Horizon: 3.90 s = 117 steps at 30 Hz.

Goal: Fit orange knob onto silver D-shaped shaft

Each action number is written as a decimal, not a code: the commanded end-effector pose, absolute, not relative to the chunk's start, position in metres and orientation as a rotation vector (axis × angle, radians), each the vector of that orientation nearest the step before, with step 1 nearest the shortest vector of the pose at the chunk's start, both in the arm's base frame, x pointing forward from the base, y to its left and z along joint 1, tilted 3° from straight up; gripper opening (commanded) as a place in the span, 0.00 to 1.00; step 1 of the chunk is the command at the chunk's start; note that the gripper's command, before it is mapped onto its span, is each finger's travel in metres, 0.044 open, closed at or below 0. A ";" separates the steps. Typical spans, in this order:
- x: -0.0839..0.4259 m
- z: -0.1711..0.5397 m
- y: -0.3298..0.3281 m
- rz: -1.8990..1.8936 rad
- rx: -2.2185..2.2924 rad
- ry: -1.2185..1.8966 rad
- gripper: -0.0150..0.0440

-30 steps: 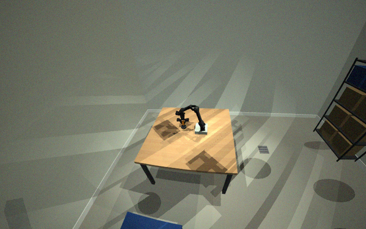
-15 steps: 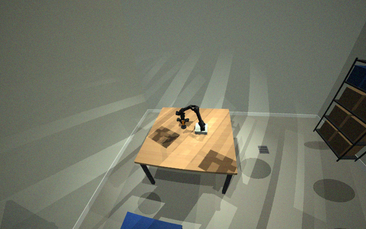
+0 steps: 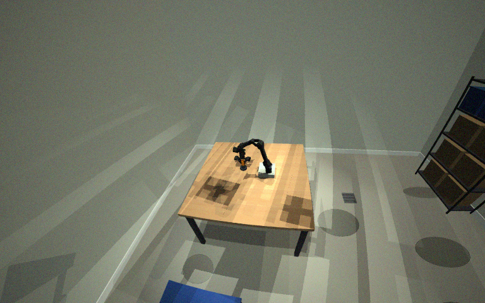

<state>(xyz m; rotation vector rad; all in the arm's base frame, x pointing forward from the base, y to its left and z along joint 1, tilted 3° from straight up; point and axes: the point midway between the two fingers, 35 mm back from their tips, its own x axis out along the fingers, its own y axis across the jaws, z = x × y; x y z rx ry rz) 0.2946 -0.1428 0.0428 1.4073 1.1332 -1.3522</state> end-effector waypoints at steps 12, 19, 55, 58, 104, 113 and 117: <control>0.298 0.040 -0.145 -1.468 1.516 1.039 0.25; 0.297 0.039 -0.145 -1.468 1.516 1.039 0.25; 0.296 0.040 -0.144 -1.617 1.661 0.908 0.25; 0.296 0.040 -0.144 -1.617 1.661 0.908 0.25; 0.298 0.042 -0.146 -1.762 1.800 0.759 0.25; 0.296 0.045 -0.145 -1.847 1.880 0.662 0.25; 0.293 0.044 -0.143 -1.902 1.932 0.593 0.25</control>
